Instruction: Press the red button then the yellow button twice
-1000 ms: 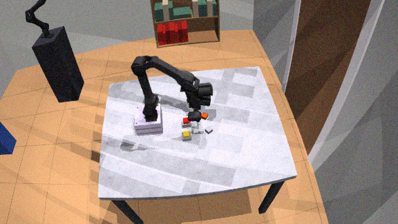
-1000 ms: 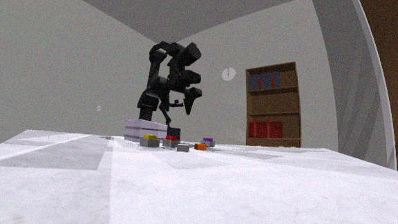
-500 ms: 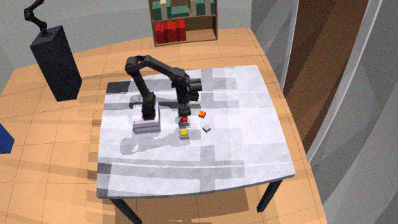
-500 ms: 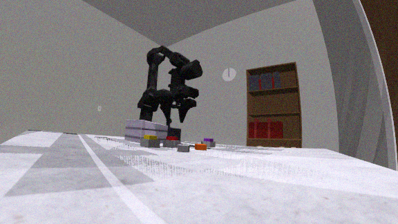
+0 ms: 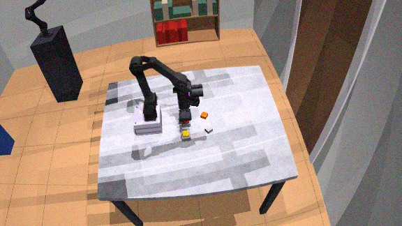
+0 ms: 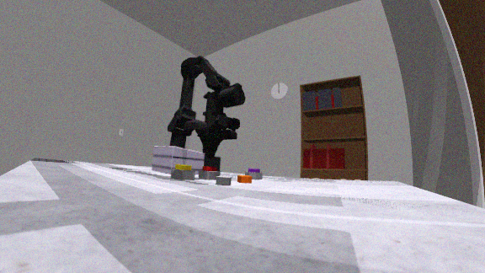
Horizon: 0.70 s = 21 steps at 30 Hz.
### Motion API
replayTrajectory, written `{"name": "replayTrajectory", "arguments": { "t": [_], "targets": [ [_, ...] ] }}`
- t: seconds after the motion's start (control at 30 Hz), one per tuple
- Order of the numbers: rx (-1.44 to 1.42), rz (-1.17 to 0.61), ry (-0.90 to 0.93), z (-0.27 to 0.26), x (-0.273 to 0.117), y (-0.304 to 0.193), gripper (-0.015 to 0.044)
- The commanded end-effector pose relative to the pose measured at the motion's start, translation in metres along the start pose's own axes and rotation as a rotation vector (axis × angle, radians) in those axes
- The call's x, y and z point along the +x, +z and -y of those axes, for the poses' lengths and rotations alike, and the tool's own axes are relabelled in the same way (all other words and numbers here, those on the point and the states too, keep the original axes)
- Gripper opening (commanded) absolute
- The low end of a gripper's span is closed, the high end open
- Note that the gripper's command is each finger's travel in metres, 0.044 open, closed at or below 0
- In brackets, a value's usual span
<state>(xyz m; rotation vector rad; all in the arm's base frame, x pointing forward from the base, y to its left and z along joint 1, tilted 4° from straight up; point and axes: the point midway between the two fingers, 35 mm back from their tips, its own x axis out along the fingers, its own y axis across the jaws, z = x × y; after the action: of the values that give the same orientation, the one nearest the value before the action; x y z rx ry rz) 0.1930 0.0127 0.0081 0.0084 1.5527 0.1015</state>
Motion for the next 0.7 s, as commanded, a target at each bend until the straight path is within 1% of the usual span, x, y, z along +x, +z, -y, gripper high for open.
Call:
{"name": "replayTrajectory", "arguments": {
  "t": [0.0,0.17,0.67],
  "targets": [
    [0.004,0.001,-0.003,0.0,0.0,0.0,0.002],
    [0.004,0.001,-0.003,0.0,0.003,0.0,0.002],
    [0.004,0.001,-0.003,0.001,0.027,0.001,0.002]
  ]
}}
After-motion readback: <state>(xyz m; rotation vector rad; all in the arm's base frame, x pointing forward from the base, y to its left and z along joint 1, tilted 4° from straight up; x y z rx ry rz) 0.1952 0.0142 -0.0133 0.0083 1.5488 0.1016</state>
